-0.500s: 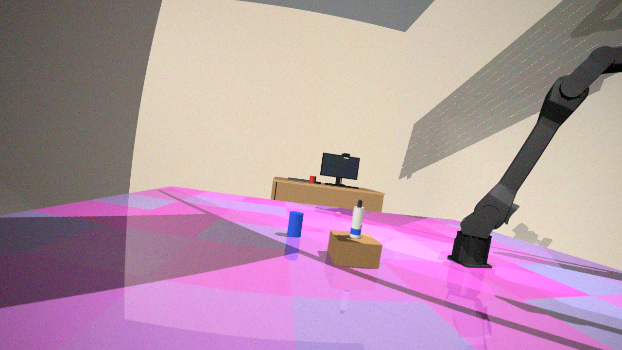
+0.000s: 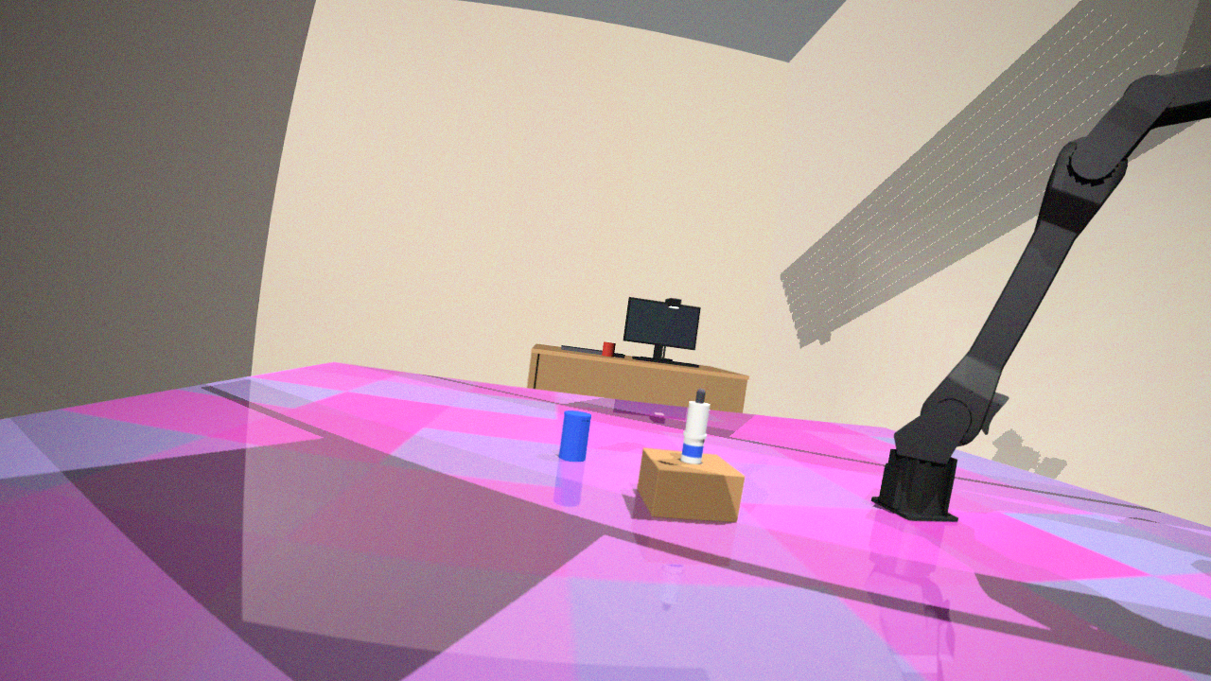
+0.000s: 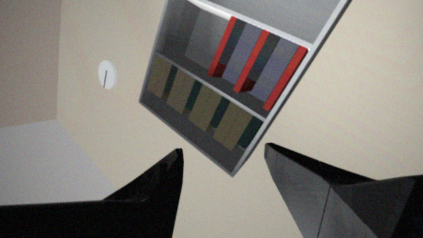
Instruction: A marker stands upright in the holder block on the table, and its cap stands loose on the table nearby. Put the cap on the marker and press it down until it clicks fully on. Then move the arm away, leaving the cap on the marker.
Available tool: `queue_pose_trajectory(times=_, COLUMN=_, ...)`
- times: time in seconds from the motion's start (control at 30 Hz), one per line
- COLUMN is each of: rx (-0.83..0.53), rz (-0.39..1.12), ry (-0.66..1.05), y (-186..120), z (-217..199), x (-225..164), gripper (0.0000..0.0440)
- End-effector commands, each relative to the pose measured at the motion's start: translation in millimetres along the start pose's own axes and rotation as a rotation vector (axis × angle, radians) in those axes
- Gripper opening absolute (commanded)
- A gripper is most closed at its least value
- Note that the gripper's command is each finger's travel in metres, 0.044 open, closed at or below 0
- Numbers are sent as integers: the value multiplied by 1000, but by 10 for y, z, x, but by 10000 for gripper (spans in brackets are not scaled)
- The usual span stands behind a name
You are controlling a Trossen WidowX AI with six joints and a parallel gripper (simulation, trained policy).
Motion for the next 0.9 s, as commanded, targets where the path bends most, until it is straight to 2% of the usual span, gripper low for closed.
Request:
queue_pose_trajectory(times=0.0, rx=-5, rz=13, ry=0, y=28, z=54, x=-20, gripper=261)
queue_pose_trajectory(times=0.87, rx=-28, rz=70, ry=-27, y=293, z=629, x=-68, gripper=314)
Point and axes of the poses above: the point midway between the two fingers, 35 mm back from their tips, its own y axis out along the fingers, its own z axis across the jaws, x = y × z, the point moved 2 cm from there along -y, back along the fingers, and after that the axes turned 11 degrees about -y, right-handed, at the moved point
